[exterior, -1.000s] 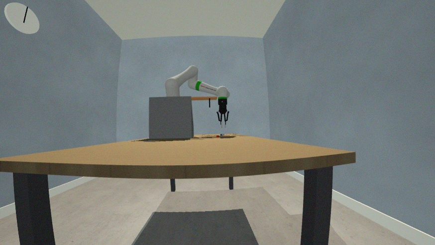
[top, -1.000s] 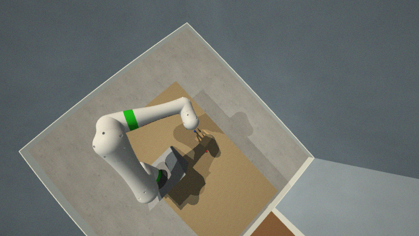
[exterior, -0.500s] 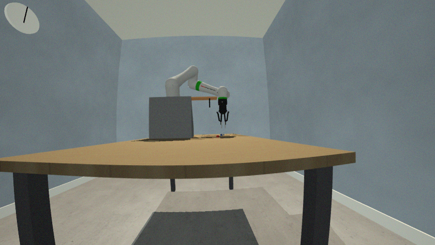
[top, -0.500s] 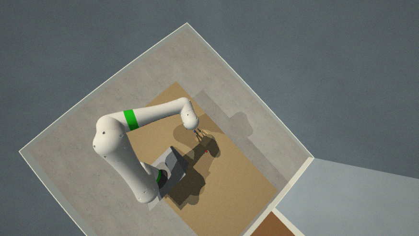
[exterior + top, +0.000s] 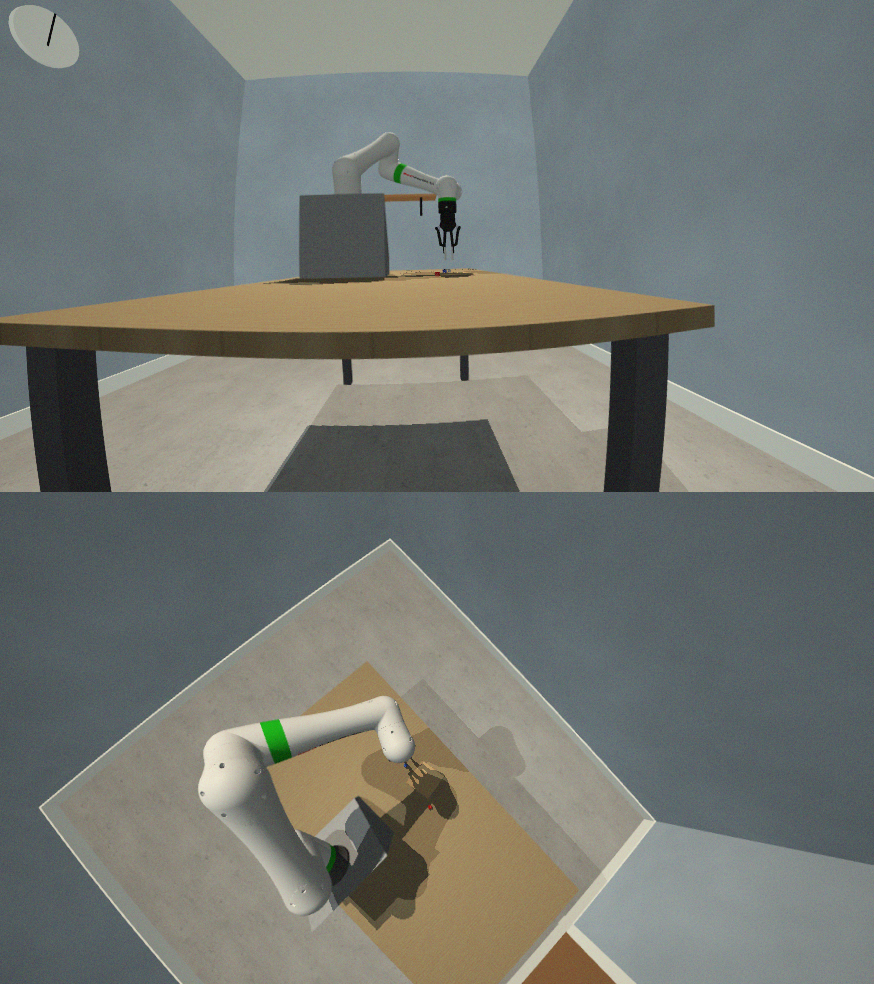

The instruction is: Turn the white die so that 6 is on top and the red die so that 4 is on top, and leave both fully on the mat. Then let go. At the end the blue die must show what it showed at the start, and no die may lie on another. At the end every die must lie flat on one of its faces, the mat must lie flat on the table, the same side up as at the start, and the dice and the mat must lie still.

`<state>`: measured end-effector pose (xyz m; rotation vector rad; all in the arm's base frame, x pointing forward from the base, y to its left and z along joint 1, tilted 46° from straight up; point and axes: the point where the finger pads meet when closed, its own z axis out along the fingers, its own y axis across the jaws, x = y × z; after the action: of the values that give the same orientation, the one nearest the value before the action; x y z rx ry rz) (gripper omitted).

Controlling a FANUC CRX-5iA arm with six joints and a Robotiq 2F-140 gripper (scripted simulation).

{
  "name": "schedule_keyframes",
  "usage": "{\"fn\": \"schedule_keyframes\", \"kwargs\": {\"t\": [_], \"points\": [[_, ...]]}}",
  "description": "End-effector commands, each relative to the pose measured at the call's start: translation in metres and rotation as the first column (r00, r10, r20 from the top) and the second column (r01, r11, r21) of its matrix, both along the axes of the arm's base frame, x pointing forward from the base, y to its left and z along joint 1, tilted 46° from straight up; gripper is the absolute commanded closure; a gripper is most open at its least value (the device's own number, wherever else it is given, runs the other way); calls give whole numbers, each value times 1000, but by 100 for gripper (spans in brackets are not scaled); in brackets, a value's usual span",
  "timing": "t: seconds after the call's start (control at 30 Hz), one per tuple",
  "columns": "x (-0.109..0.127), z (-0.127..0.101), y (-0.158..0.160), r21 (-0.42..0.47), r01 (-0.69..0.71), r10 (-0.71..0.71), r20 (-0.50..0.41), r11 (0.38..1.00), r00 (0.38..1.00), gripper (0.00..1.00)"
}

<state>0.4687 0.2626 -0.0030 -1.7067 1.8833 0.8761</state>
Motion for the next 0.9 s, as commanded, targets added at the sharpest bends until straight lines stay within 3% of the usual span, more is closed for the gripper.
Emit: {"fn": "schedule_keyframes", "kwargs": {"t": [0.0,0.87], "points": [[0,-4,3,0,0,0,0,1000,1000,81],[-3,-25,25,0,0,0,0,1000,1000,81]]}}
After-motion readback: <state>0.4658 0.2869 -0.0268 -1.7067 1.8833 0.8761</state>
